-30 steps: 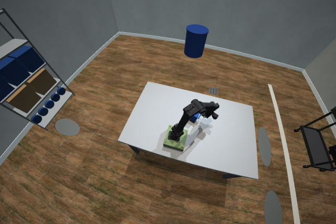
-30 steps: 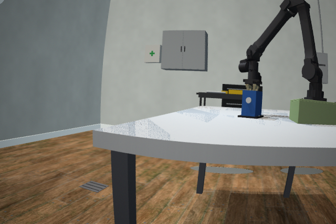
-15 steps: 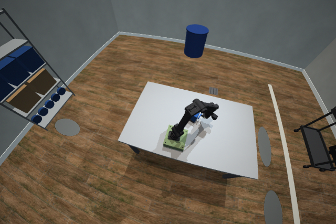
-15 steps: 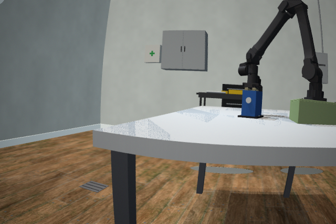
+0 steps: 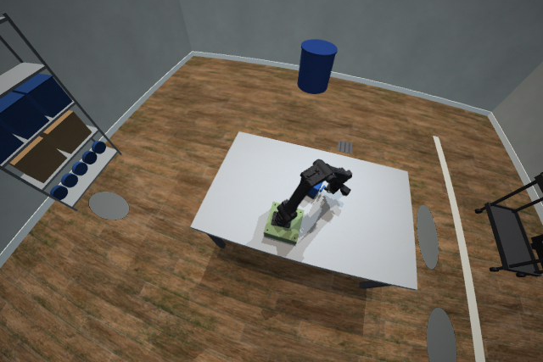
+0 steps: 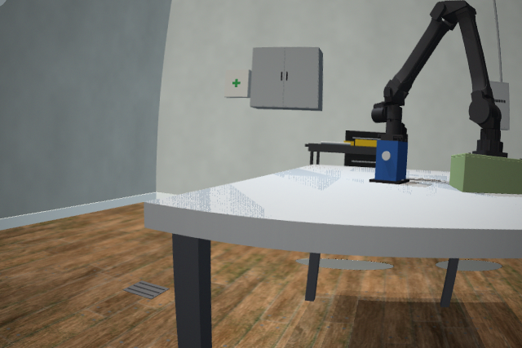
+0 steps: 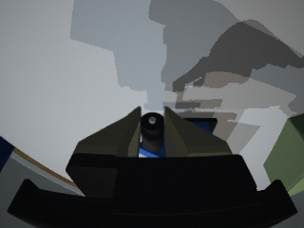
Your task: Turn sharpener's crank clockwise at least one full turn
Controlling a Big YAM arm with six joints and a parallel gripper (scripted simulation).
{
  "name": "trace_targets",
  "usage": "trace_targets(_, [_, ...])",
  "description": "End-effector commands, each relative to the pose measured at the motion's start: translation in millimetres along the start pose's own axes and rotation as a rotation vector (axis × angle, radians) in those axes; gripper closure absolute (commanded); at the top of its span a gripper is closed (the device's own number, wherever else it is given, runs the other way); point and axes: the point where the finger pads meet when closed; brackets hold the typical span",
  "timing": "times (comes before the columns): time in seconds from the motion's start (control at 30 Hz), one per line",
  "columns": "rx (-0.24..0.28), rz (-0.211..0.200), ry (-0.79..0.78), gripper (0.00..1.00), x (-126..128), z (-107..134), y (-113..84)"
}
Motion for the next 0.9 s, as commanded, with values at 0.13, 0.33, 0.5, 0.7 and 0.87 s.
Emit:
trace_targets(0.13, [-0.002,0.01,0.001,0.85,-11,-7,16.7])
trace_targets(0.33, [-0.002,0.01,0.001,0.85,-18,-7,22.6])
trace_targets(0.5, [-0.002,0.01,0.001,0.85,-22,-7,25.0])
trace_targets(0.7, [-0.013,-0.009,0.0,0.85,-27,-9,20.6])
trace_targets(0.87, [-0.017,-0.017,-0.001,0.85,-32,-9,19.4])
Point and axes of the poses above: the point where the finger pads meet when closed, its own y axis out along the fingers, its own x axis across the jaws, z = x × y, and after that the axes turned 4 degrees about -y, right-handed
